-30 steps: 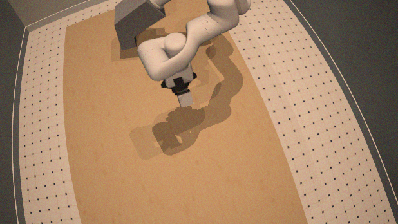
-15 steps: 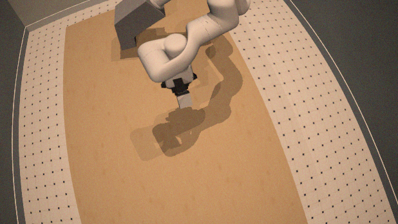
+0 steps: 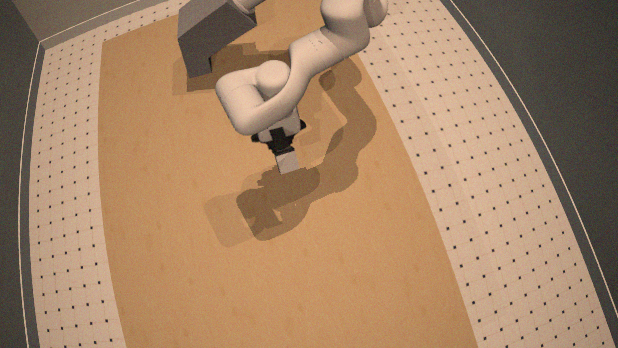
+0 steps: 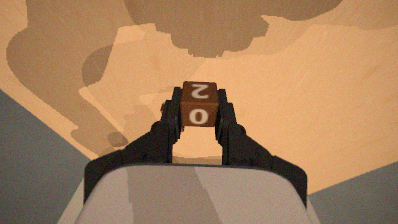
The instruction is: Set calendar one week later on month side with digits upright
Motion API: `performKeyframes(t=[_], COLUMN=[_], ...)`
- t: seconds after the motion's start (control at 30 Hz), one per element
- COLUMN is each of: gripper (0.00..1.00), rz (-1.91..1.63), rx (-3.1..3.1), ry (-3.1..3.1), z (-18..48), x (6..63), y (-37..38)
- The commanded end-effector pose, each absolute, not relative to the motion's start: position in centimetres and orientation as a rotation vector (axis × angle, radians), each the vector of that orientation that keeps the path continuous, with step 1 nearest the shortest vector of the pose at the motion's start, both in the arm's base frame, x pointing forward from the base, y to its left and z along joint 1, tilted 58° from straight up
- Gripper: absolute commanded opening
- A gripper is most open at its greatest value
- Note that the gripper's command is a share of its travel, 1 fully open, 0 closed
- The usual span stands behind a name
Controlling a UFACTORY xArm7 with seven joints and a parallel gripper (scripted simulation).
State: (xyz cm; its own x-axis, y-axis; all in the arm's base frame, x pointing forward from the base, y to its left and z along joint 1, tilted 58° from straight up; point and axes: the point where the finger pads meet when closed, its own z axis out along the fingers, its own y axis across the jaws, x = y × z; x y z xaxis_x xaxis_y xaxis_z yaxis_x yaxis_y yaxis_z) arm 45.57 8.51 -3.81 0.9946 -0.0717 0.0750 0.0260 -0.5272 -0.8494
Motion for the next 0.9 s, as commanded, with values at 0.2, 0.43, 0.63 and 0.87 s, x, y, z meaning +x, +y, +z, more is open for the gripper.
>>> performKeyframes(t=[0.2,0.43,0.63,0.87], gripper=[0.29,0.29,0.29,0.29], rz=[-0.126,-0.126,-0.126,-0.126], rx=[-2.125,-2.125,-2.125,-2.125], ry=[0.033,0.033,0.033,0.033], z=[-6.2,-7.3,-7.5,-7.5], x=[46.2,46.5,46.5,46.5], y=[12.1,13.9,14.1,14.2])
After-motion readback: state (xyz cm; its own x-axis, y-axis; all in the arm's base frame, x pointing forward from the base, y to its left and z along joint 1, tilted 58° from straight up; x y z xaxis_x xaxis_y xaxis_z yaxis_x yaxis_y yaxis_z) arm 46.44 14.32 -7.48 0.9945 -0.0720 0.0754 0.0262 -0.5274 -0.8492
